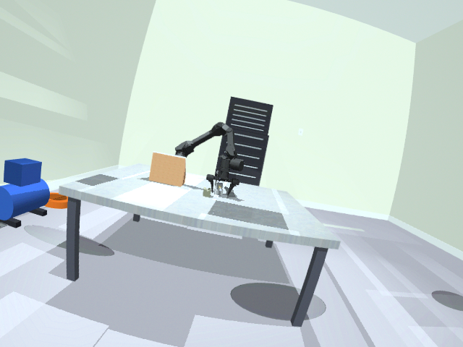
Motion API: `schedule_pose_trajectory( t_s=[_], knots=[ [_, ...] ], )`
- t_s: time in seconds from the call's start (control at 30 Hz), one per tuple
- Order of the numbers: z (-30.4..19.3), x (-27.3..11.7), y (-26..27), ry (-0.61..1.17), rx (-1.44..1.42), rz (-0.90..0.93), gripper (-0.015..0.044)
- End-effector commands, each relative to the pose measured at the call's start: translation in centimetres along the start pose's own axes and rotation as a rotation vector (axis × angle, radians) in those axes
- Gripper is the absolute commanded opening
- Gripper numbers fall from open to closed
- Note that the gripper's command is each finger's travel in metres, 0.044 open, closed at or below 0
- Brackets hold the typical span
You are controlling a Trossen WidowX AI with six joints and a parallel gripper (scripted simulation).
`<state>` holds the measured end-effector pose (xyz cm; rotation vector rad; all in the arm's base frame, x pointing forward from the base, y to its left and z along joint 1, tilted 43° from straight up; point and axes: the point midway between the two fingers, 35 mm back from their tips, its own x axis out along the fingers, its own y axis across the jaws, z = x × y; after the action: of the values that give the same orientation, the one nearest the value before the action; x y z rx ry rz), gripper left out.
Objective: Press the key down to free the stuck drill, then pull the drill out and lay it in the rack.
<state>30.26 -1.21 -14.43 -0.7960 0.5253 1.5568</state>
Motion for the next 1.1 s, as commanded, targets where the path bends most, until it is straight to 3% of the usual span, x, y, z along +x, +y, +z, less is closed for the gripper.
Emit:
schedule_pose_trajectory(
  t_s=[0.0,1.07],
  knots=[
    [0.29,0.13,0.06,-0.003,0.002,0.001,0.0440],
    [1.29,0.53,0.16,-0.004,0.002,0.001,0.0440]
  ],
)
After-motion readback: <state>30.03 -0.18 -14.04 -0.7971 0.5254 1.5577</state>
